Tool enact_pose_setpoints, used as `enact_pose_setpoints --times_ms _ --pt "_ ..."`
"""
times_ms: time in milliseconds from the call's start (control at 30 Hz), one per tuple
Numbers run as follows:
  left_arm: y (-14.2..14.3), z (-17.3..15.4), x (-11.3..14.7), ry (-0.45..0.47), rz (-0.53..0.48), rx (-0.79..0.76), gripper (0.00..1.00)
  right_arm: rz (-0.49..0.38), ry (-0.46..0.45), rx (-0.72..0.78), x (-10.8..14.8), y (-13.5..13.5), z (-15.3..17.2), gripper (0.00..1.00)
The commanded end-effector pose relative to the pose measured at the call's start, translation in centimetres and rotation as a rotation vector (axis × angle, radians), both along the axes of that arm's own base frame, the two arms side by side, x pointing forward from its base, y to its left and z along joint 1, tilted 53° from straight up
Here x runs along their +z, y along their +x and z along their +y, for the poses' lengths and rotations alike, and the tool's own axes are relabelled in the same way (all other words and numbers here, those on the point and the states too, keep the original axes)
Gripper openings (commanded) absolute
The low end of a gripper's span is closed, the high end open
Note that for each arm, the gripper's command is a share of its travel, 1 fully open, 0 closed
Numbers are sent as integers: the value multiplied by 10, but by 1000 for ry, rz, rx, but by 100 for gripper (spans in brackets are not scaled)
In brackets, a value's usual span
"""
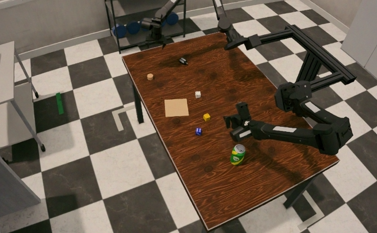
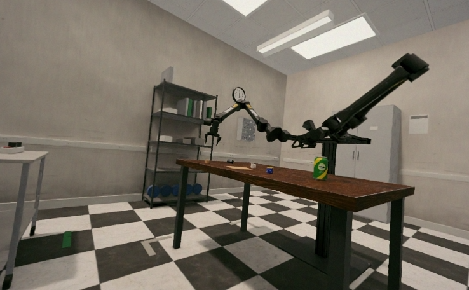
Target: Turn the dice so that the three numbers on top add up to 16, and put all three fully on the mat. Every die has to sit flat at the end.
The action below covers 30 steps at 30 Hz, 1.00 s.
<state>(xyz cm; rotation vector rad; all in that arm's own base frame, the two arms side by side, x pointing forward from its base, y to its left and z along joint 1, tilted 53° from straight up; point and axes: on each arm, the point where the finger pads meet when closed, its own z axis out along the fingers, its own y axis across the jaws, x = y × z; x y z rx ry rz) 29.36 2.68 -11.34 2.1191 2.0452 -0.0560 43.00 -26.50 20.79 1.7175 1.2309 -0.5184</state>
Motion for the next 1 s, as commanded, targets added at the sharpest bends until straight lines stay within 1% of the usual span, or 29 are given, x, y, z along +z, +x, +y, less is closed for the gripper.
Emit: enact_pose_setpoints --times_ms 0,700,967 --pt "0 -1 1 0 -2 -3 100 -6 -2 4 3 1 1 100" --pt "1 -1 1 0 -4 -2 100 -6 -2 4 3 1 1 100" --pt "12 2 8 6 -31 22 100 -6 -2 4 3 1 1 100"
